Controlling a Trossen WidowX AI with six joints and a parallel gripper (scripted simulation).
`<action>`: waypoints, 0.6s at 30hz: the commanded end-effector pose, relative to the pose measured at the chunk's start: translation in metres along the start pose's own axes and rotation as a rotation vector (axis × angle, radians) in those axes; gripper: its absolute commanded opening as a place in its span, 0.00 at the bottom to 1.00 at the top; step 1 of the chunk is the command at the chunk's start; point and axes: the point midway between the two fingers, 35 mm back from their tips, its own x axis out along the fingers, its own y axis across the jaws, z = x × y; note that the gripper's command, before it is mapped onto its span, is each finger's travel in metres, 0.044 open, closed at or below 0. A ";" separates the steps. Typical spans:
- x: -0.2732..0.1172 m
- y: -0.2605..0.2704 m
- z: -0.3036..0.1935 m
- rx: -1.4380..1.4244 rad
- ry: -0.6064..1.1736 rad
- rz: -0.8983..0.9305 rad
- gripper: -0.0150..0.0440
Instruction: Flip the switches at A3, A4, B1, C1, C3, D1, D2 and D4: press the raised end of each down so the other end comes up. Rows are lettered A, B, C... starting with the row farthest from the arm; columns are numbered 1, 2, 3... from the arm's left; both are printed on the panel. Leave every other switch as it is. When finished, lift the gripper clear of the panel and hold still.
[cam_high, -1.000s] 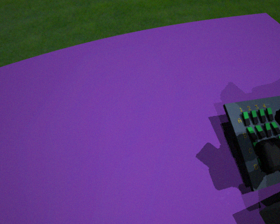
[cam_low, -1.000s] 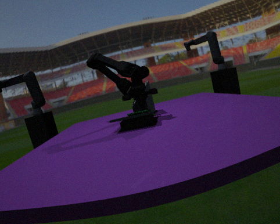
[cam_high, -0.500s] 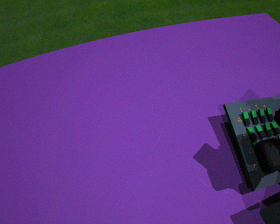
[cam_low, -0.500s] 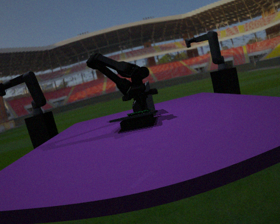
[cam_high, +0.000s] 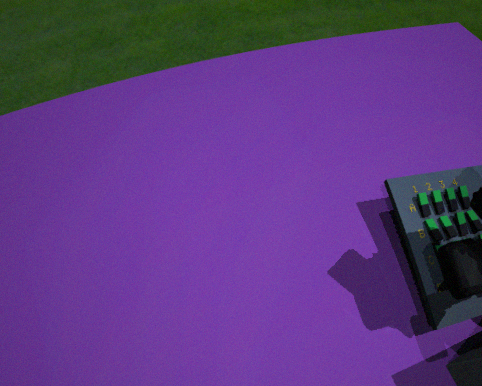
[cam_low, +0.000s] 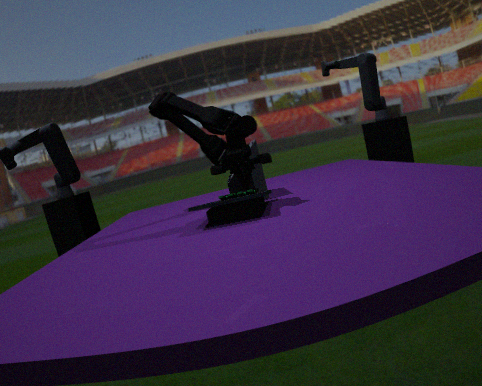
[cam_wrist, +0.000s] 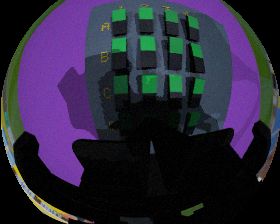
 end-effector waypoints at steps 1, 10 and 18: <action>0.001 0.000 0.000 -0.004 -0.002 -0.001 0.25; -0.055 0.002 -0.002 -0.005 -0.023 0.003 0.25; -0.064 -0.015 -0.001 -0.006 -0.026 0.002 0.25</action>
